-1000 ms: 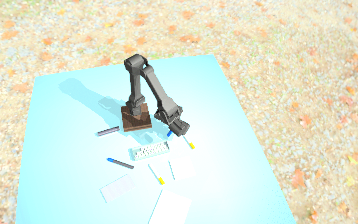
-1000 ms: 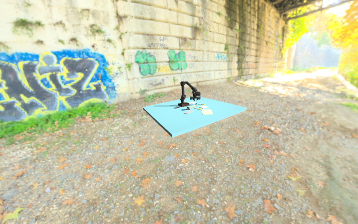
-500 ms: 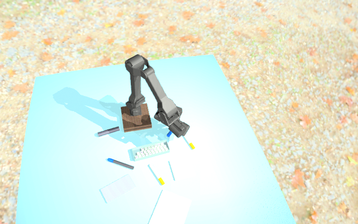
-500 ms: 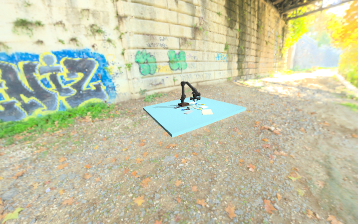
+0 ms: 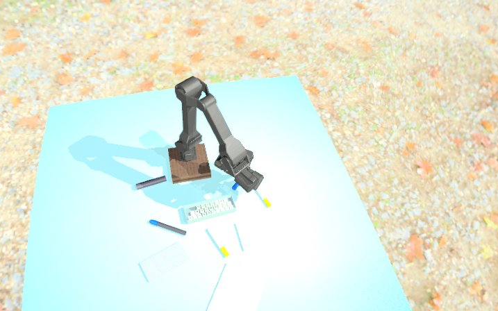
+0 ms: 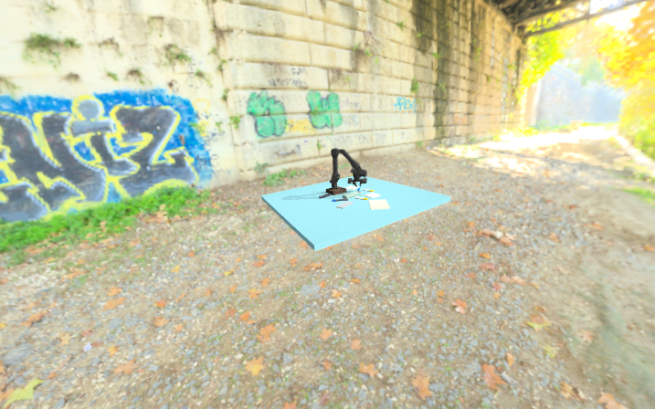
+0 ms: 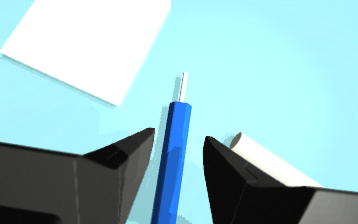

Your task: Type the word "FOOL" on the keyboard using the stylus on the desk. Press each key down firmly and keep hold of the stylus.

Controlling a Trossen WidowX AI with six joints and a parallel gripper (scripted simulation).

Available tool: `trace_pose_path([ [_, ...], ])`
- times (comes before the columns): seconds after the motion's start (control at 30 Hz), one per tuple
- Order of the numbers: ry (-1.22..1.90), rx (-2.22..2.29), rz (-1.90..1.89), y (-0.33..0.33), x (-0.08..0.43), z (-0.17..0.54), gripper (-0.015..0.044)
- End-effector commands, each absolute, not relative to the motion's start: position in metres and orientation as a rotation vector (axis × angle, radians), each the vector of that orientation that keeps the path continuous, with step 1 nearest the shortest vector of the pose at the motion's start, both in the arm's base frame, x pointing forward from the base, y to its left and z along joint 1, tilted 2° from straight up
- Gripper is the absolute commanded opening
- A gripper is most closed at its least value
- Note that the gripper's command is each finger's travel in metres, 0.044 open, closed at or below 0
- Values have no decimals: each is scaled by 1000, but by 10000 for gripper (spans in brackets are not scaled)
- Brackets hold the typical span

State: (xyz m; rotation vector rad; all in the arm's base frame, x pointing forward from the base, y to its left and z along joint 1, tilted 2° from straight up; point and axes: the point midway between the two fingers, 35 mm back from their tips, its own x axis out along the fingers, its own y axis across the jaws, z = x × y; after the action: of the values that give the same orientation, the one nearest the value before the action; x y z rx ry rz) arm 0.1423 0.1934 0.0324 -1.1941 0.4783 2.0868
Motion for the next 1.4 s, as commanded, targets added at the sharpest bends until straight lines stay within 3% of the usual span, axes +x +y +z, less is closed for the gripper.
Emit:
trace_pose_path([
  [0.0,489,-1182,2093,194,141,28,150],
  [1.37,489,-1182,2093,194,141,3,150],
])
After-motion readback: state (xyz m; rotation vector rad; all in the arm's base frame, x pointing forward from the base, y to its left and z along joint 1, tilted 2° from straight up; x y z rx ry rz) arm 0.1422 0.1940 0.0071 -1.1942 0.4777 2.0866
